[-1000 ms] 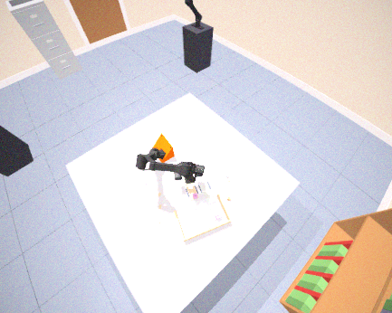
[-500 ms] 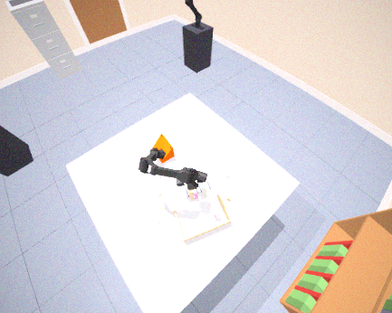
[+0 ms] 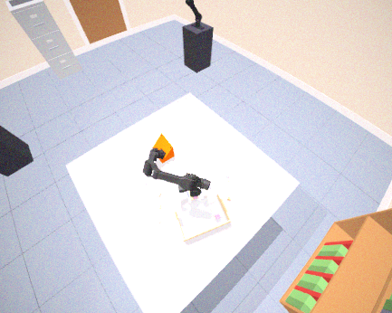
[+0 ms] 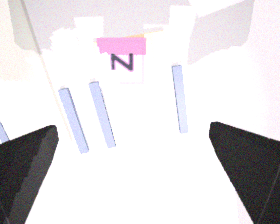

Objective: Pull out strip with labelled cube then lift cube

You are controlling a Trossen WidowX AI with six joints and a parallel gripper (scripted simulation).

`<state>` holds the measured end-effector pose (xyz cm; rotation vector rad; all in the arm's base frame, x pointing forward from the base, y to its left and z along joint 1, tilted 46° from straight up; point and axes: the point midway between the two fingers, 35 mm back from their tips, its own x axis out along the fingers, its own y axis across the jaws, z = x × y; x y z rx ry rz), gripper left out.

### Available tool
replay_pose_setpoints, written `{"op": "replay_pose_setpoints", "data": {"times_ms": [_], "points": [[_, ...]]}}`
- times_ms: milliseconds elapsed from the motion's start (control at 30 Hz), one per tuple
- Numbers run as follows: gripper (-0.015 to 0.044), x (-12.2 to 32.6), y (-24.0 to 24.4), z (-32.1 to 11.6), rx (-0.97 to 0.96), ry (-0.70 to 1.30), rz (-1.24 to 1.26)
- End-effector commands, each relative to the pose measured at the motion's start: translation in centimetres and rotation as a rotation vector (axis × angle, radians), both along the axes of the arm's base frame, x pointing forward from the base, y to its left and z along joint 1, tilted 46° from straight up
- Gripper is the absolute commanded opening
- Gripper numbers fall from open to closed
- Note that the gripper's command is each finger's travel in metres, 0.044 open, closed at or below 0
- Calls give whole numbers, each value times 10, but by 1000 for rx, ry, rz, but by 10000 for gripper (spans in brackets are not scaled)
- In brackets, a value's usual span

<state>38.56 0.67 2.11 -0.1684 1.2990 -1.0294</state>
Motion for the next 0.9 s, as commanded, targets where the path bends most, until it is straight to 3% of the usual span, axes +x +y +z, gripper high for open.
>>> {"op": "replay_pose_setpoints", "data": {"times_ms": [0, 267, 500, 867], "points": [[440, 15, -3, 5, -4, -2, 6], [440, 34, -6, 11, -5, -3, 6], [256, 34, -12, 5, -4, -3, 6], [250, 33, -25, -8, -5, -3, 6]]}}
